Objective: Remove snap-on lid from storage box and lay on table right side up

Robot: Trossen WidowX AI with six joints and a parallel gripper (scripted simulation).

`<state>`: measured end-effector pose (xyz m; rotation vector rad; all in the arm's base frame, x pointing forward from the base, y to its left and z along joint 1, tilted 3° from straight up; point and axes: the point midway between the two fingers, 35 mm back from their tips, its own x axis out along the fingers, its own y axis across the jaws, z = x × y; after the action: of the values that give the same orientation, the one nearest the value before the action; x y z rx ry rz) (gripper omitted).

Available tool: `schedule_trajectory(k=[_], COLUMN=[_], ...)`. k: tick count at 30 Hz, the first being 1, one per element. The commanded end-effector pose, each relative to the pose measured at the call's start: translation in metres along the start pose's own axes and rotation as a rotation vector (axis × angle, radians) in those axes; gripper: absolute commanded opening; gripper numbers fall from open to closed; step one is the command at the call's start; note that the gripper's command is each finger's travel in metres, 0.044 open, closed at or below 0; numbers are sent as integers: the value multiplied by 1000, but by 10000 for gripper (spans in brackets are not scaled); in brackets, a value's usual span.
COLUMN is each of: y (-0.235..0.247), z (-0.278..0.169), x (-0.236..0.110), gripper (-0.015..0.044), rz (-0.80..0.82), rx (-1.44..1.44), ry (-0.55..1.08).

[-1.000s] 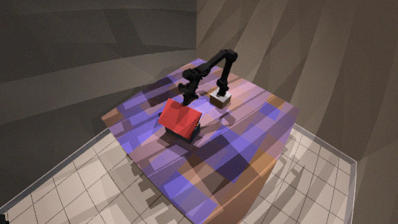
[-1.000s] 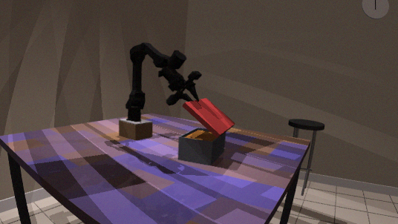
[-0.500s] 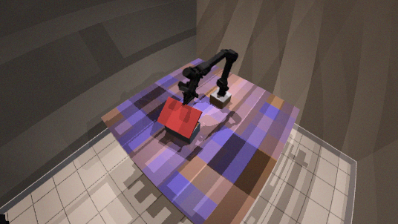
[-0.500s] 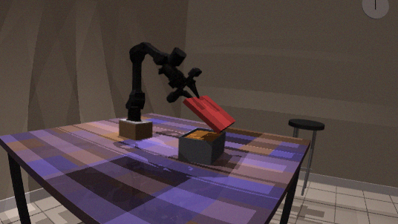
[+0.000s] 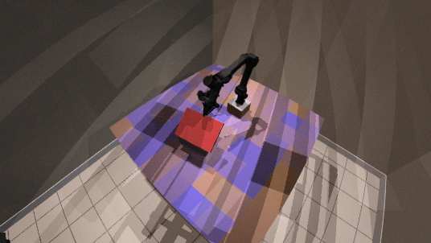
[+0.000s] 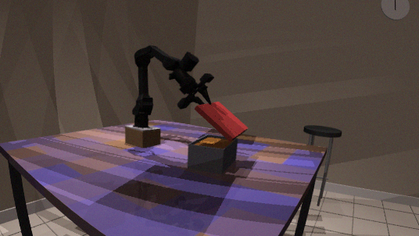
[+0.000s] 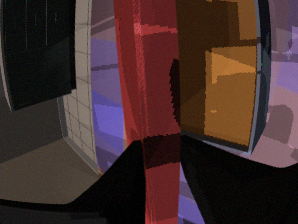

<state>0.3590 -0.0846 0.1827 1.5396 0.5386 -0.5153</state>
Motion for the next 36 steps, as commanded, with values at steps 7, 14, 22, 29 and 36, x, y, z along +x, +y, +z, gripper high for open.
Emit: schedule_trajectory(k=[7,14,22,29,36], y=[4,3,2,1,0], z=[-21,-35,-51,-65,-79], x=[-4,-5,-6,-7,-8], gripper=[0,0,0,0,0], rz=[18,18,18,18,18], rx=[-1,0,1,3,4], ry=[-3,-2,-1,0,1])
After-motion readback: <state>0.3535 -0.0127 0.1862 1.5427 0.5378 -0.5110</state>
